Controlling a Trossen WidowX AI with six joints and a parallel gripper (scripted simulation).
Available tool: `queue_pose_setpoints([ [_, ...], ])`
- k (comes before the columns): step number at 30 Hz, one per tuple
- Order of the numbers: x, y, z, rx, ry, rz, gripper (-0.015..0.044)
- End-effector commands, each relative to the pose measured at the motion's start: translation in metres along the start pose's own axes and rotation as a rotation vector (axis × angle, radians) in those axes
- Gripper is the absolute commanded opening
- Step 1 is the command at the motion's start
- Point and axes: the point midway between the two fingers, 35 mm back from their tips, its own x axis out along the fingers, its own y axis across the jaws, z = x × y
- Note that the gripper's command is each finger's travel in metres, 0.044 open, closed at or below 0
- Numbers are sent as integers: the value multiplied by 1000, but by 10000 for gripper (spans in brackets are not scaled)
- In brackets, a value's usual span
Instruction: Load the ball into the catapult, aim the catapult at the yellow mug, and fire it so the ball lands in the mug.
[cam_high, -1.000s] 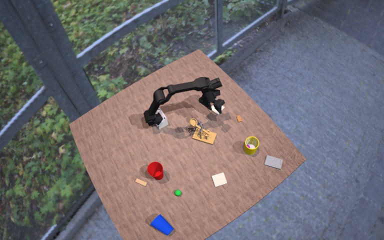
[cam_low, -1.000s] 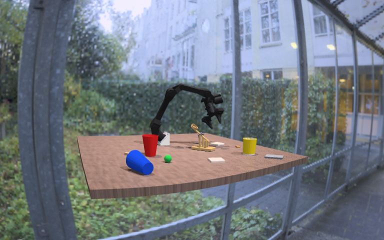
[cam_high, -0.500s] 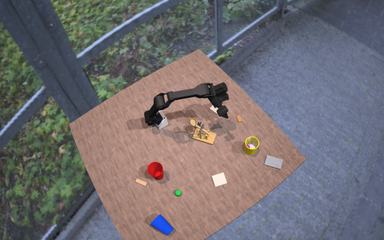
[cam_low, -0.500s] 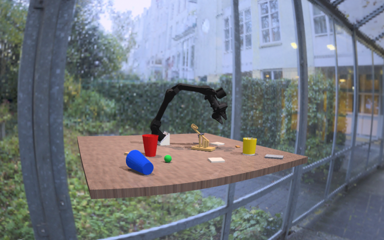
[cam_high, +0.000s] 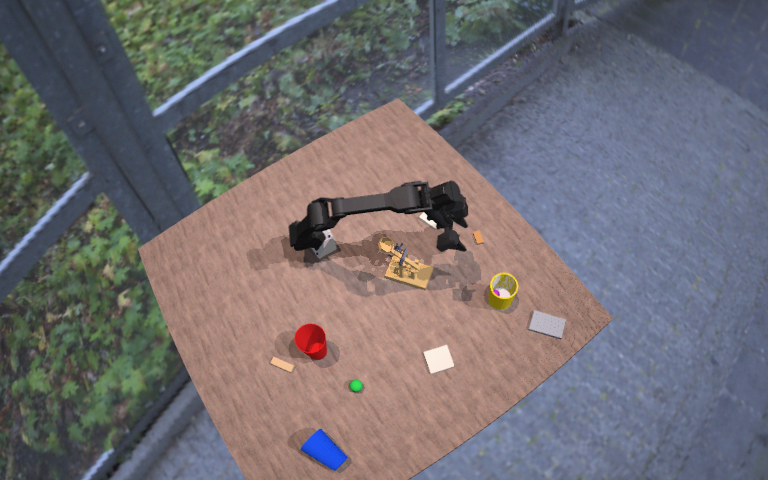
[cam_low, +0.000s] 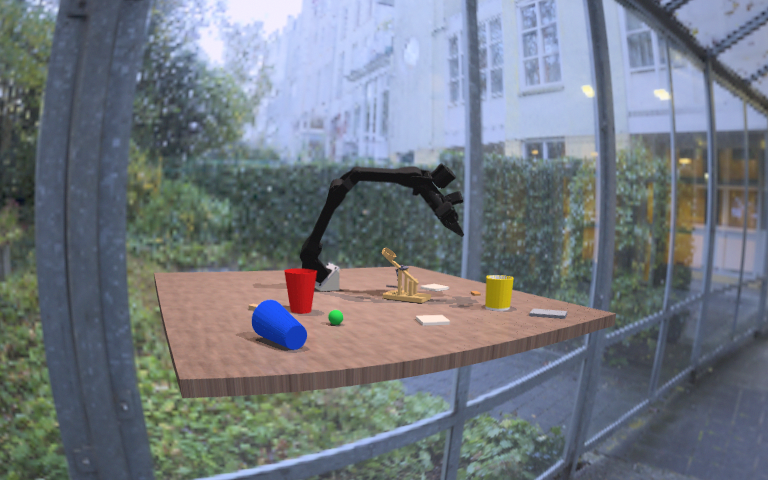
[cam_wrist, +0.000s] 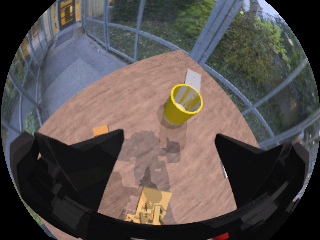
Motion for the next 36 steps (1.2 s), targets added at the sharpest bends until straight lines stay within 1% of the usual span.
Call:
queue_pose_setpoints([
  [1, 1, -29, 17, 158, -63, -11, 440],
  [7, 2, -62, 31, 322, -129, -29, 440],
  [26, 2, -63, 31, 327, -131, -29, 440],
  [29, 3, -71, 30, 340, -129, -45, 440],
  [36, 3, -67, 30, 329, -128, -37, 440],
])
